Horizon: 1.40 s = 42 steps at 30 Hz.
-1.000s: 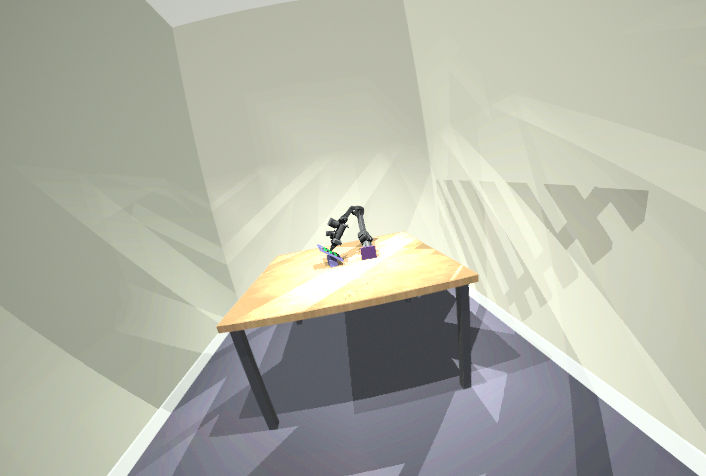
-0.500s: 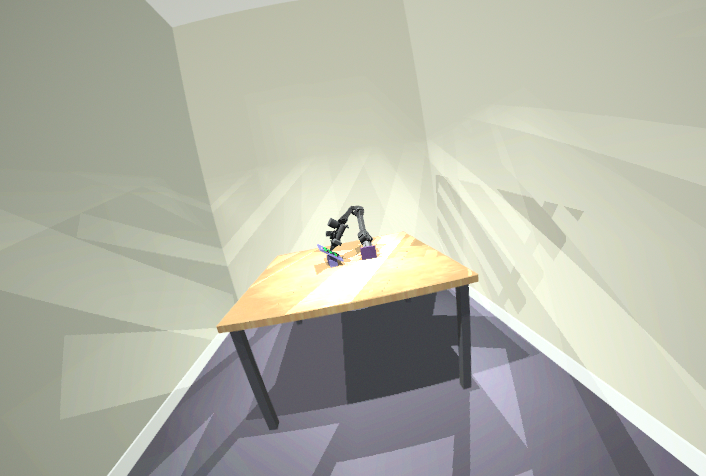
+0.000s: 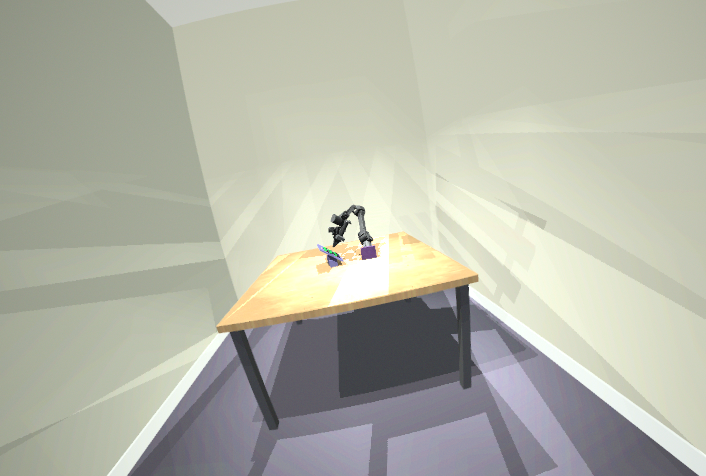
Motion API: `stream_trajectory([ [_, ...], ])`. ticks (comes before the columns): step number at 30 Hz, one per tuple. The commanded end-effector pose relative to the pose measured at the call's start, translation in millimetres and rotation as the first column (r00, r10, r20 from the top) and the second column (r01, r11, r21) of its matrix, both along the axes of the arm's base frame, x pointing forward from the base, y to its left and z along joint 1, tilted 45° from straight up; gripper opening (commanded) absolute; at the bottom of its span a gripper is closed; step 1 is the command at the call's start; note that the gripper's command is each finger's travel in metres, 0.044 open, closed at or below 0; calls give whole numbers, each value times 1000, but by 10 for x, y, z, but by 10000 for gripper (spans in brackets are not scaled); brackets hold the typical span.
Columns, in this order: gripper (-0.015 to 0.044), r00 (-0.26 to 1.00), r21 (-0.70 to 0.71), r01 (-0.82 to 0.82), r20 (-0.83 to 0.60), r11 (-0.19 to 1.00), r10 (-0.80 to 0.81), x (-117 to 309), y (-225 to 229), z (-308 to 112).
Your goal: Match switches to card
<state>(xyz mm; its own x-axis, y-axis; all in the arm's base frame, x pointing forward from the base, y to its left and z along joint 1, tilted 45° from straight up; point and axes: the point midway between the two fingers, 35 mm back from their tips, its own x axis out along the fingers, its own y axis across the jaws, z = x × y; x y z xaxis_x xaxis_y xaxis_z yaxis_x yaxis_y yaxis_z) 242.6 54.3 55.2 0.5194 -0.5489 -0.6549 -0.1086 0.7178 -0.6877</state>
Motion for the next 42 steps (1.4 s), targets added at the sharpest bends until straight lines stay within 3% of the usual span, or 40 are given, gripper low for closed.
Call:
stream_trajectory([
  [1,0,1000,6,-11,27,1000,11,-143,139,219],
  [6,0,1000,6,-11,27,1000,11,-163,131,212],
  [11,0,1000,5,-11,26,1000,11,-478,-35,84],
  [42,0,1000,2,7,10,1000,-7,-157,-343,-276],
])
